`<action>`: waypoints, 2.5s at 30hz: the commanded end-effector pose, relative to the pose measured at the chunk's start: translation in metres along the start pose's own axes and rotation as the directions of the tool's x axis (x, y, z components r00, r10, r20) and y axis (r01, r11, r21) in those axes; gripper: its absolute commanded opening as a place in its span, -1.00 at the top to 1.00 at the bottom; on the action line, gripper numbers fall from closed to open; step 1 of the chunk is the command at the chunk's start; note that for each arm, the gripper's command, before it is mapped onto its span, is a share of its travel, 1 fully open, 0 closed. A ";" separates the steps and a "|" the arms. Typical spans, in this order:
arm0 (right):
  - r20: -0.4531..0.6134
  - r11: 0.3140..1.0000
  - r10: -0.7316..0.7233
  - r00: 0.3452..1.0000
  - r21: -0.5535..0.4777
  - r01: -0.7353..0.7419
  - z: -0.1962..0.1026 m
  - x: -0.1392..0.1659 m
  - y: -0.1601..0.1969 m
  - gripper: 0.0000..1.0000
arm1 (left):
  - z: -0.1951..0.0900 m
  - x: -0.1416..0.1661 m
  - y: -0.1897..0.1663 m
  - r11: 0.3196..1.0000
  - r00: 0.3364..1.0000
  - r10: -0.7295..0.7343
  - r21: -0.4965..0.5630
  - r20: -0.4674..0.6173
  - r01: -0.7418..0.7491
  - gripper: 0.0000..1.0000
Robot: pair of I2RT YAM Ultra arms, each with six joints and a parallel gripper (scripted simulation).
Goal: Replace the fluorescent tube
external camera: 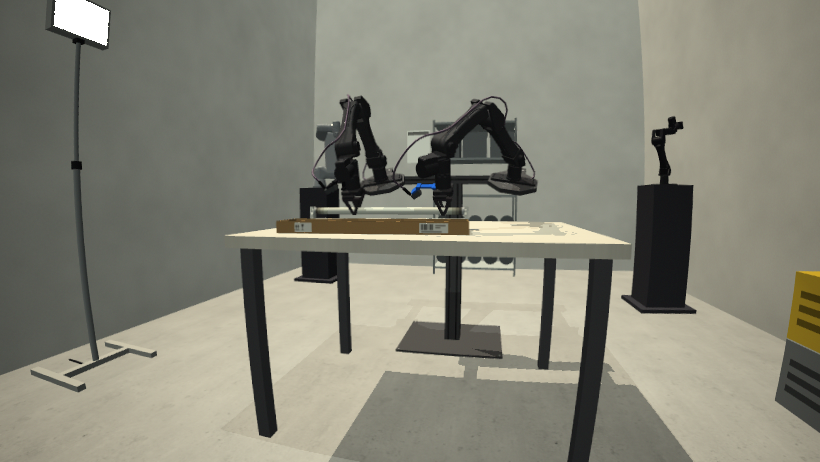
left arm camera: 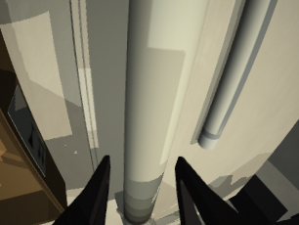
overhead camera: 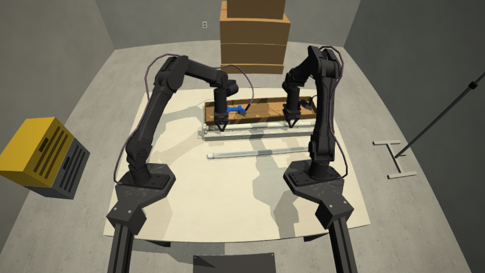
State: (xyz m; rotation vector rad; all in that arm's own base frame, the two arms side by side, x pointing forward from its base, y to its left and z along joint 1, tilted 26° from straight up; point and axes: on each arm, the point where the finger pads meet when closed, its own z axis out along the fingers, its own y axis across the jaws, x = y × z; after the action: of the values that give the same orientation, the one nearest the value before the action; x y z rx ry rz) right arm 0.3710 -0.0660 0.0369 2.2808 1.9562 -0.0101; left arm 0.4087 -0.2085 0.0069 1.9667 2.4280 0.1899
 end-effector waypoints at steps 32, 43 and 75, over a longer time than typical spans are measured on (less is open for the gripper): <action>0.002 0.998 0.009 1.000 -0.060 -0.009 -0.013 0.001 0.013 0.78 | -0.017 -0.015 0.012 0.999 0.999 0.013 -0.050 0.053 -0.010 0.78; 0.007 0.999 0.002 1.000 -0.049 -0.001 -0.006 -0.001 0.004 0.78 | -0.010 -0.006 -0.002 0.999 1.000 0.006 -0.043 0.019 -0.005 0.78; 0.015 0.972 -0.010 1.000 -0.235 0.013 -0.006 0.001 0.006 0.78 | -0.009 -0.006 0.001 0.972 1.000 0.003 -0.234 0.018 0.001 0.78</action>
State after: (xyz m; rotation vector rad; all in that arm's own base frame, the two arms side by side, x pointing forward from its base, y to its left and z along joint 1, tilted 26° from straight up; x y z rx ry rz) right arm 0.3707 -0.0668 0.0360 2.1738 1.8760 0.1527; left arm 0.4091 -0.2090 0.0075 1.8896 2.3199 0.3837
